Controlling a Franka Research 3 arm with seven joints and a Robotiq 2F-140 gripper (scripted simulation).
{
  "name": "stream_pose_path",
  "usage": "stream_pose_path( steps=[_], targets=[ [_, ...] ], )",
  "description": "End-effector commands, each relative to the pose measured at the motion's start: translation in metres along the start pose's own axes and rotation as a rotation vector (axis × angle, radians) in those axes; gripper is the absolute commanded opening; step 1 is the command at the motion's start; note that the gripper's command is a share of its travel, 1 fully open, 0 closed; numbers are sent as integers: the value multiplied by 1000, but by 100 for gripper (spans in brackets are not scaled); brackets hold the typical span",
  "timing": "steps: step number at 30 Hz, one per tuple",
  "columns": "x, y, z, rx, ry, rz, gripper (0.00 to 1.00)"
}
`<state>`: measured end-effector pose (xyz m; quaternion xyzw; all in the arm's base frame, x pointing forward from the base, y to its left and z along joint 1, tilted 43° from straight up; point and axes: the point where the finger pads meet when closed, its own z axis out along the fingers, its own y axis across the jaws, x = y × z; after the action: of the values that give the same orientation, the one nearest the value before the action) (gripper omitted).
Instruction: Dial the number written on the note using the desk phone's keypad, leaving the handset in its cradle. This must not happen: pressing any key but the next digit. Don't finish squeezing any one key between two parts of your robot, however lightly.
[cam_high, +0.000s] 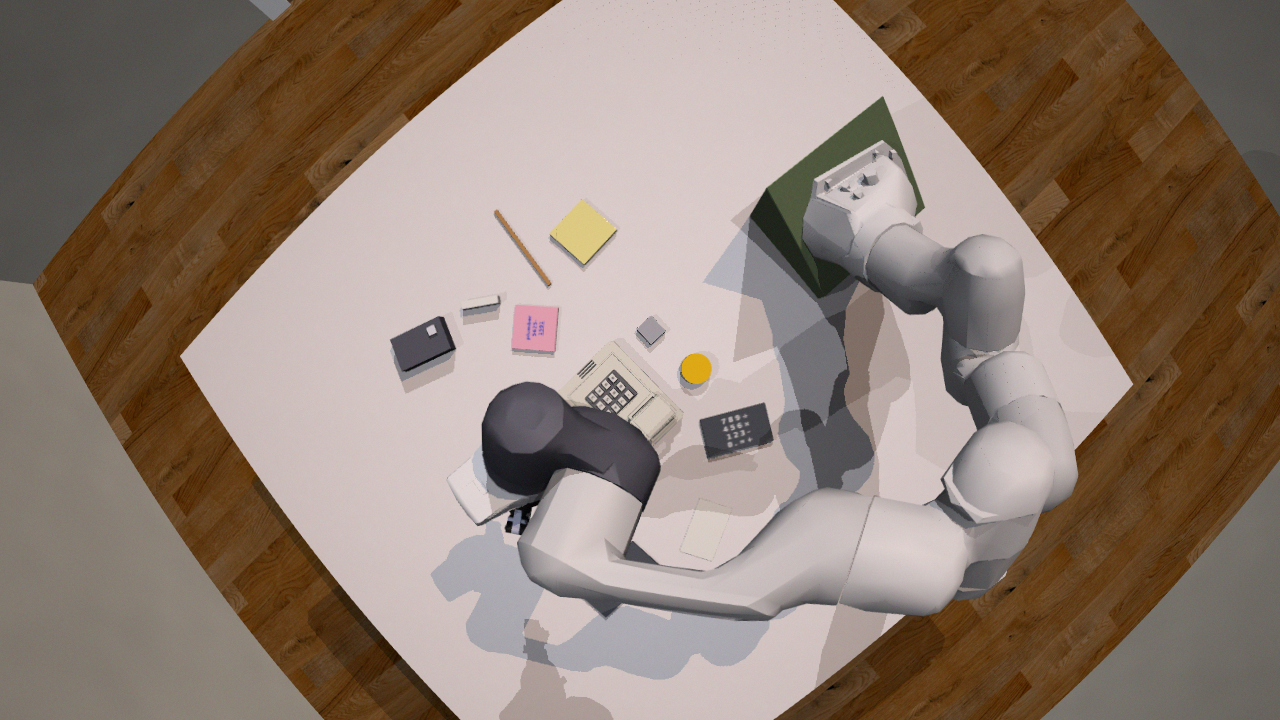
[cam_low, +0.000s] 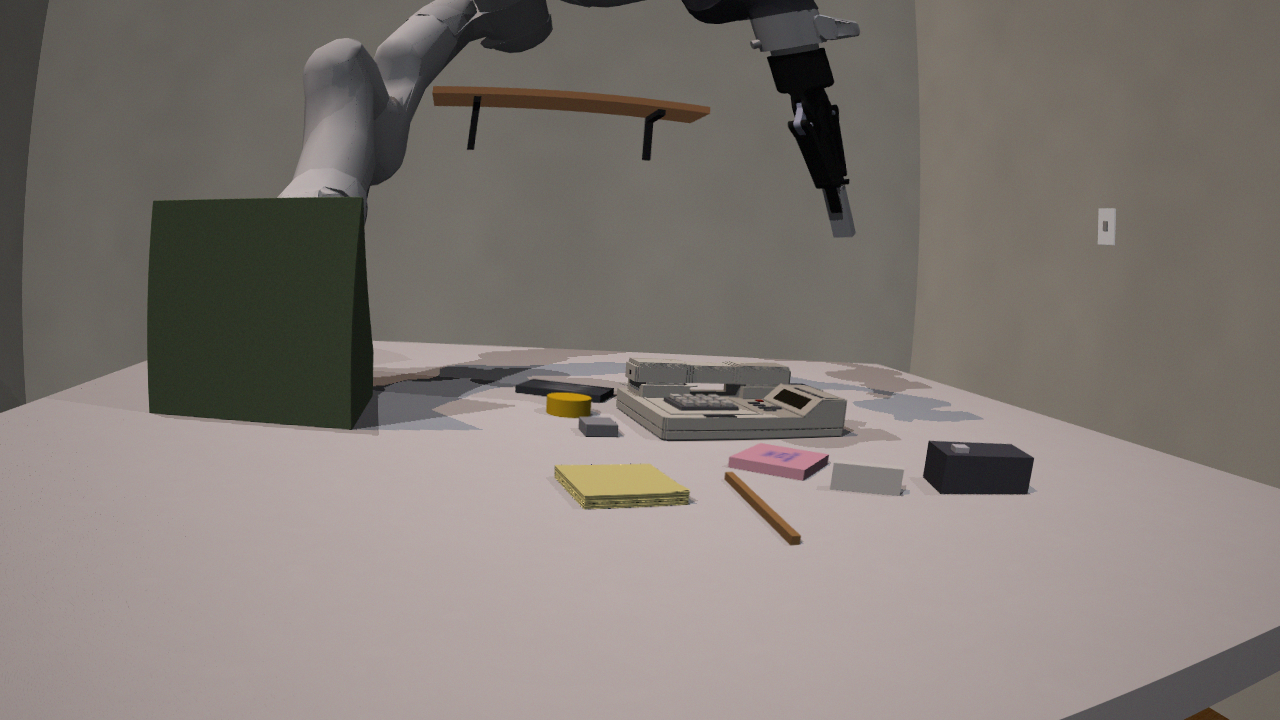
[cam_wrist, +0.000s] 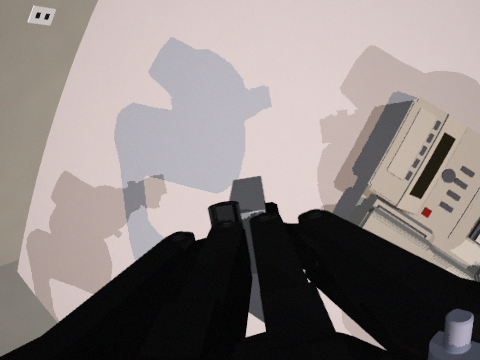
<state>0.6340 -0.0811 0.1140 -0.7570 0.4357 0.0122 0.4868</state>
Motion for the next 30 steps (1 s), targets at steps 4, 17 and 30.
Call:
stream_pose_path(
  steps=[4,17,30],
  targets=[
    [7,29,-6,-29,6,-187,0],
    [18,124,-26,-161,-38,-400,0],
    [17,206,-48,-260,-118,-583,0]
  ],
)
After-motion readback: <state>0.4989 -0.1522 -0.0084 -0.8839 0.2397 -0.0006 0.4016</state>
